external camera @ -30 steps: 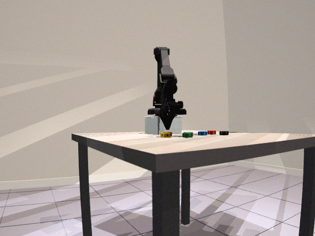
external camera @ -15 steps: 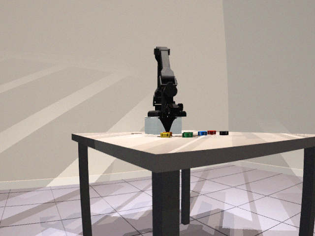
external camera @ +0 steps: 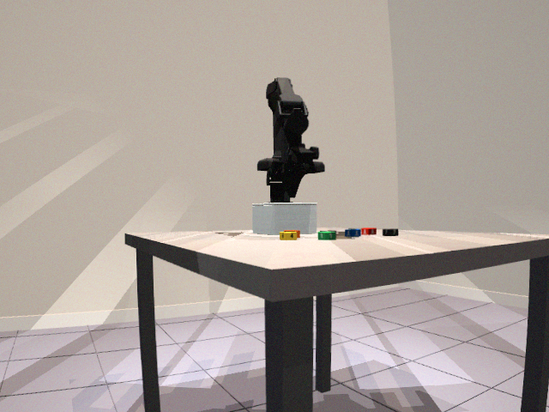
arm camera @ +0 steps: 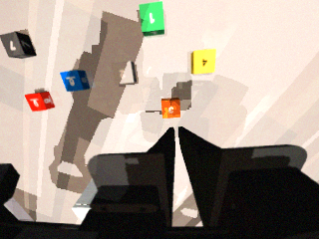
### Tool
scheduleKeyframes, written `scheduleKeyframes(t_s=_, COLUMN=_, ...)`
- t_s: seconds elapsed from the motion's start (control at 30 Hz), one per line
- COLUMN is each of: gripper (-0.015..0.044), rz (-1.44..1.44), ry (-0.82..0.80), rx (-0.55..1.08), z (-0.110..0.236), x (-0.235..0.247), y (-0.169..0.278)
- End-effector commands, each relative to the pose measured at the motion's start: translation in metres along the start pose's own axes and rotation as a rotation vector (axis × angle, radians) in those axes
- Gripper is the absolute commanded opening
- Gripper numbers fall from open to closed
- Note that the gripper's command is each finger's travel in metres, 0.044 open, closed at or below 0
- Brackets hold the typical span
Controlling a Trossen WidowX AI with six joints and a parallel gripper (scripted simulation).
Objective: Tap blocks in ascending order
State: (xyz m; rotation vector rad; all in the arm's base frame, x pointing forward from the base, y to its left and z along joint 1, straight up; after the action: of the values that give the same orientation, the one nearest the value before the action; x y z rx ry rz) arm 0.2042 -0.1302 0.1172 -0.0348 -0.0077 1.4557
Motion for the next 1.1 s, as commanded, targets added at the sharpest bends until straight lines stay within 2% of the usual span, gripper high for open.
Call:
scheduleKeyframes(t_s=0.0, gripper=0.002, rz=0.005, ry=-0.004, rx=0.011, z=0.018, x=0.002, y=0.004)
scheduleKeyframes(t_s=0.17, gripper=0.002, rz=0.005, ry=-0.004, rx=0.01, z=0.019, x=-0.003, y=-0.002)
scheduleKeyframes(t_s=0.43, gripper=0.002, rz=0.005, ry=0.002, rx=0.006, z=0.019, x=-0.068, y=-0.061)
scheduleKeyframes(t_s=0.63, gripper=0.002, rz=0.005, ry=0.002, rx=0.006, z=0.018, x=-0.07, y=-0.063)
scheduleKeyframes(t_s=0.7, gripper=0.002, rz=0.005, ry=0.002, rx=0.005, z=0.005, x=-0.071, y=-0.064)
scheduleKeyframes(t_s=0.83, gripper=0.002, rz=0.005, ry=0.002, rx=0.006, z=-0.06, x=-0.07, y=-0.062)
scheduleKeyframes(t_s=1.07, gripper=0.002, rz=0.005, ry=0.001, rx=0.006, z=-0.063, x=-0.07, y=-0.062)
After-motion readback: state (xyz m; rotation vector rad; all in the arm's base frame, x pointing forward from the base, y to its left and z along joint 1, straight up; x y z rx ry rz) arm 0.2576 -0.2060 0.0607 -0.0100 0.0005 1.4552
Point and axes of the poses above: the point midway between the two fingers, 35 mm back from their tips, its own z axis back along the fingers, its own x axis across the jaws, y = z × x, the point moved 7 cm from there along z, back along the fingers, and after that the axes turned 4 degrees about z, right-handed, at the moved point
